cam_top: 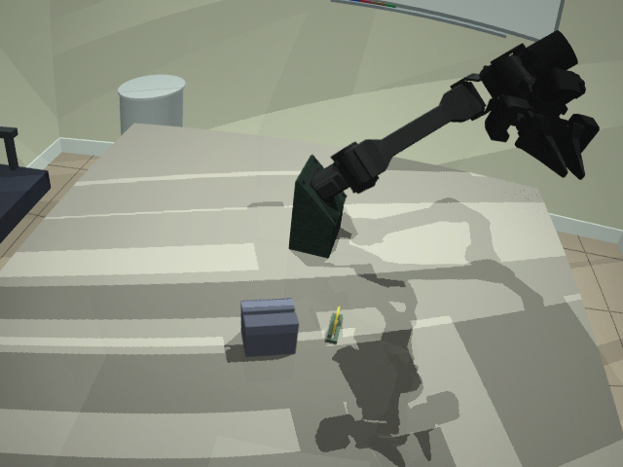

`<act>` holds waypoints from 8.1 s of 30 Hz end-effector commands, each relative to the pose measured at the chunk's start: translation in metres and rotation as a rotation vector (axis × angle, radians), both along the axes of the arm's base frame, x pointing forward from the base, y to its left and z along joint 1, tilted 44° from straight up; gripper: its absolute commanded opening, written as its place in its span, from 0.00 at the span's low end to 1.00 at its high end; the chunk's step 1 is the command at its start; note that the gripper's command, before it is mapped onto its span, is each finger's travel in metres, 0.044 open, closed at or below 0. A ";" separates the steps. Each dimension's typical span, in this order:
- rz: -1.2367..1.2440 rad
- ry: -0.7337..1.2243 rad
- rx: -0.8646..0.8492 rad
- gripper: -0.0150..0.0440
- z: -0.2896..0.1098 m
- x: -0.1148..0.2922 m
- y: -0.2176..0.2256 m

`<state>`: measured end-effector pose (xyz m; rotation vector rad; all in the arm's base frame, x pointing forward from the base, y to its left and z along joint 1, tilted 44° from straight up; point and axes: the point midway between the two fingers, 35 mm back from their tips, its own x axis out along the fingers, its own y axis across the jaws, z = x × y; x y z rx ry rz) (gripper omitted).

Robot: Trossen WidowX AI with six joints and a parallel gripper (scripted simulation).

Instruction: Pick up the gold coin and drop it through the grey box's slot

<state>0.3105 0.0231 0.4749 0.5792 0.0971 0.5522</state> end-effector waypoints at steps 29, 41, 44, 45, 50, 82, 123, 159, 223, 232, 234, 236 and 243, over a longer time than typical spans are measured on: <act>0.525 1.171 -0.257 0.53 -0.388 -0.063 0.026; 0.526 1.170 -0.256 0.53 -0.417 -0.060 0.053; 0.526 1.170 -0.255 0.53 -0.425 -0.059 0.060; 0.526 1.170 -0.255 0.53 -0.425 -0.059 0.060; 0.526 1.170 -0.256 0.53 -0.428 -0.058 0.063; 0.527 1.169 -0.253 0.53 -0.463 -0.057 0.098; 0.521 1.172 -0.262 0.25 -0.427 -0.054 0.058; 0.225 1.553 0.109 0.25 -0.397 -0.056 0.029; -0.145 1.891 0.524 0.25 -0.448 0.003 -0.030; -0.143 1.890 0.525 0.25 -0.463 0.011 -0.044; -0.143 1.892 0.526 0.26 -0.462 0.010 -0.043; -0.142 1.896 0.530 0.25 -0.460 0.008 -0.040; -0.142 1.898 0.531 0.25 -0.460 0.007 -0.039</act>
